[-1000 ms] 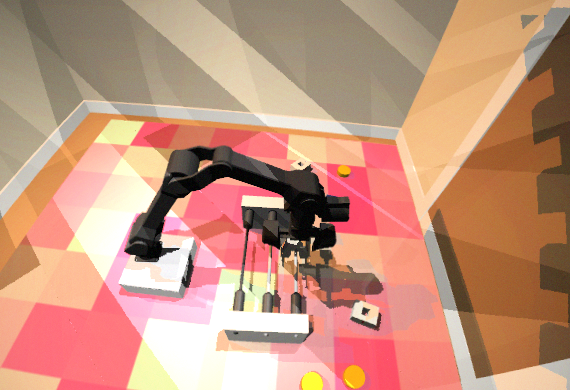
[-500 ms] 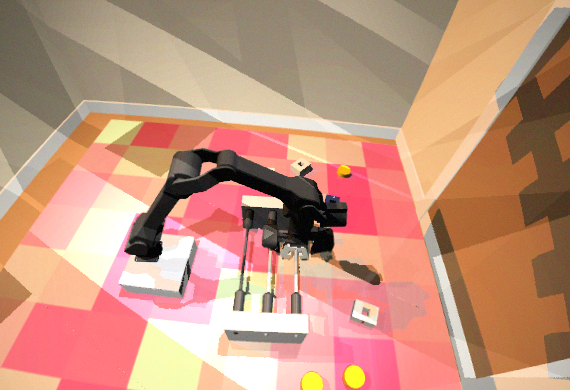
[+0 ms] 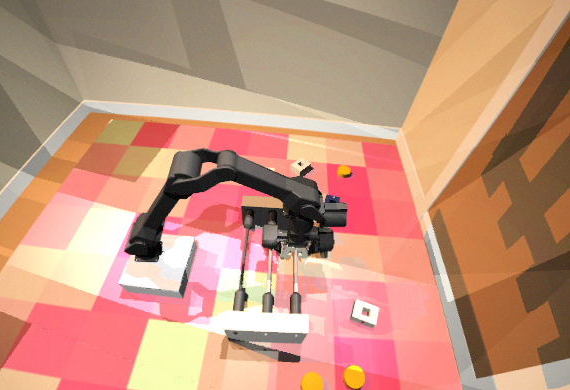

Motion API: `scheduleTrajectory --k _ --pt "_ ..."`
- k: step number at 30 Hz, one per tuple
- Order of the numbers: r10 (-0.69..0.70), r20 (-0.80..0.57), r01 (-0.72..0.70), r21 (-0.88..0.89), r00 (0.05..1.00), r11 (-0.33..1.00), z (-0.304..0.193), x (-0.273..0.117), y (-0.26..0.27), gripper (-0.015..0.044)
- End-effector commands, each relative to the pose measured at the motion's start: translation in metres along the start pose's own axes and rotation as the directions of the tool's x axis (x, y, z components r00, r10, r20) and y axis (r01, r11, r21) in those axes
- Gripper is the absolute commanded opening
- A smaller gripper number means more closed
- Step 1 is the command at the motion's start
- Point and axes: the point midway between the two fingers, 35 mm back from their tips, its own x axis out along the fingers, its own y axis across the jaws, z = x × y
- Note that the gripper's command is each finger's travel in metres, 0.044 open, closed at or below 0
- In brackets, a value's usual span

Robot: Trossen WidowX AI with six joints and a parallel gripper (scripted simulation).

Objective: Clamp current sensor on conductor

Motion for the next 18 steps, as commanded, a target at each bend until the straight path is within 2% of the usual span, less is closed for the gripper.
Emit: scheduleTrajectory --k 1,7,18 --pt "-0.003 0.000 0.003 0.000 1.000 1.000 0.0000 -0.0009 -0.0007 0.0327" --pt "-0.003 0.000 0.003 0.000 1.000 1.000 0.0000 -0.0009 -0.0007 0.0287" --pt "-0.003 0.000 0.003 0.000 1.000 1.000 0.0000 -0.0009 -0.0007 0.0000"
